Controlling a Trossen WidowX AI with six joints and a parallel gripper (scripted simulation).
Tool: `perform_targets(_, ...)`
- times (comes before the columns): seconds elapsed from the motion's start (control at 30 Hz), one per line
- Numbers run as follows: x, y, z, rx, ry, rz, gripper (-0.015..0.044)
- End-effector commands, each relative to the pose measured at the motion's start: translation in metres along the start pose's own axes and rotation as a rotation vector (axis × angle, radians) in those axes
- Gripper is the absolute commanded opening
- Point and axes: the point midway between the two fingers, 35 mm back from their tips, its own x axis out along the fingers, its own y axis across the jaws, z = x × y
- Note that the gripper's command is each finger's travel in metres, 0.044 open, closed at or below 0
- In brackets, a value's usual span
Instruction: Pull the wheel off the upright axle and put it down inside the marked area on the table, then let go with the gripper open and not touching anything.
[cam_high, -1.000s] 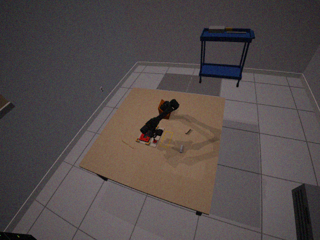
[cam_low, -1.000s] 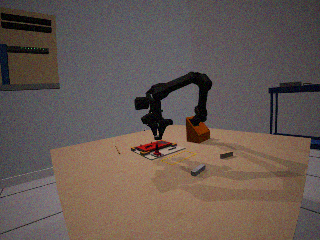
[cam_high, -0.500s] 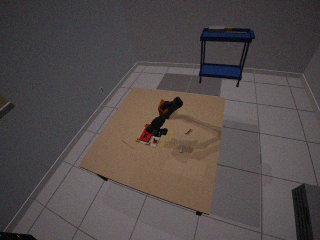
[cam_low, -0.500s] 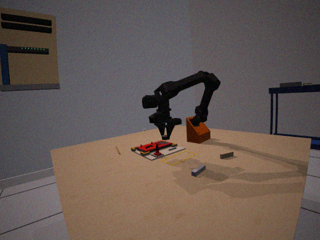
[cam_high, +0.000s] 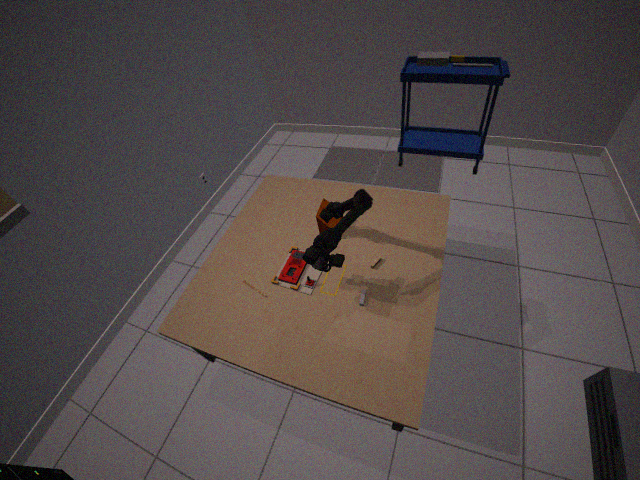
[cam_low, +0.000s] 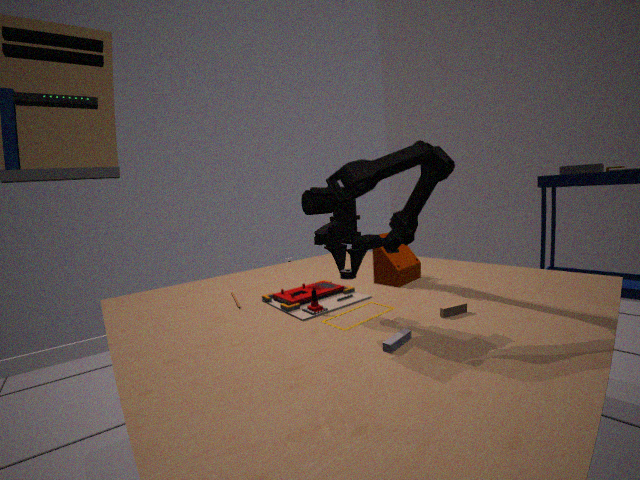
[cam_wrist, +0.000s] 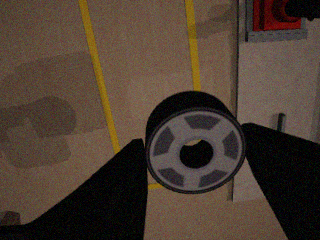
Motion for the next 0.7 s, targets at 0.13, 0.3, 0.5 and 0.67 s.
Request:
perform_targets(0.13, -0.001, 0.019, -0.016, 0.004, 0.0, 0.007, 0.0)
perform_targets(0.3, 0.002, 0.019, -0.016, 0.004, -0.001, 0.007, 0.0)
perform_targets(0.5, 0.018, 0.019, -0.016, 0.004, -0.001, 0.008, 0.0)
perform_targets(0.67, 0.031, 0.019, -0.014, 0.004, -0.001, 0.006, 0.0)
